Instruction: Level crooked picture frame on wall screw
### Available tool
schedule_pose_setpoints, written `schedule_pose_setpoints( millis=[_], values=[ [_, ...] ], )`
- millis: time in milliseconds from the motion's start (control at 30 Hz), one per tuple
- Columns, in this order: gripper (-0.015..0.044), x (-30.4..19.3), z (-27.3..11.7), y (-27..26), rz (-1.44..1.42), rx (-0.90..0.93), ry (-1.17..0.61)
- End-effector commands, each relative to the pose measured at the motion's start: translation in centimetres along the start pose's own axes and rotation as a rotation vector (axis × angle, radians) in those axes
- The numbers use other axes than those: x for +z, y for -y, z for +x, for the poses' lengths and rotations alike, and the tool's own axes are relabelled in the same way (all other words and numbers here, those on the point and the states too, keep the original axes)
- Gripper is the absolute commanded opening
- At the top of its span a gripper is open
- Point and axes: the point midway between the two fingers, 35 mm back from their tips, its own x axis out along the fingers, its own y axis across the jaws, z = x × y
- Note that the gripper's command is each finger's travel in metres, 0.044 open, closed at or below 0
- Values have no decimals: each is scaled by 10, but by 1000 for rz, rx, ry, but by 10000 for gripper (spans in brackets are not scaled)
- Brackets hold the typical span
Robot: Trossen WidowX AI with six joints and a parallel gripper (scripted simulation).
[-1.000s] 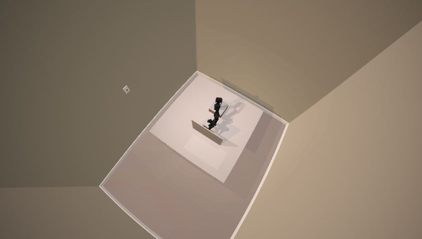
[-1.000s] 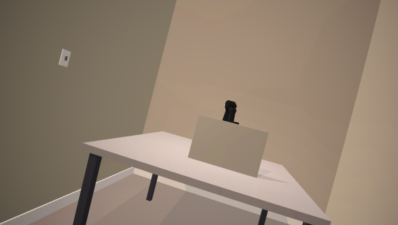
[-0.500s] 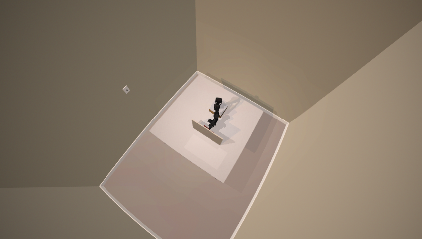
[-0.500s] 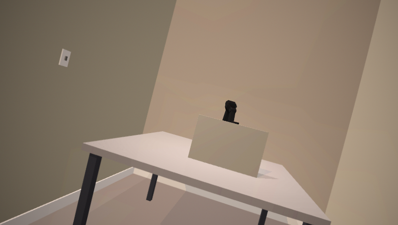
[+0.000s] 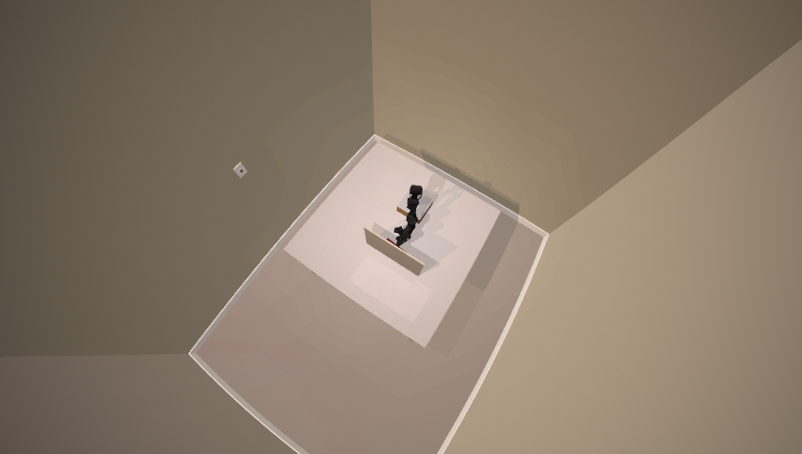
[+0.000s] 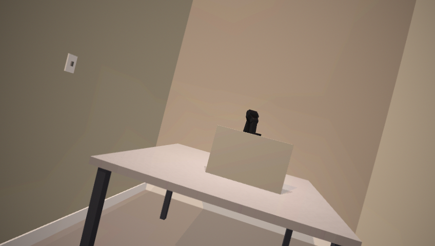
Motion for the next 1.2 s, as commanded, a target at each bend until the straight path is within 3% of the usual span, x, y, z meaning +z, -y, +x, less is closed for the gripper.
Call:
schedule_pose_setpoints(
  millis=[0, 133, 400, 467, 1167],
  values=[
    [208, -1, 0, 0, 6, 1, -3],
    [103, -1, 0, 0, 6, 1, -3],
    [49, -1, 0, 0, 6, 1, -3],
    [0, -1, 0, 0, 6, 1, -3],
    [0, 0, 0, -4, 6, 1, -3]
  ],
)
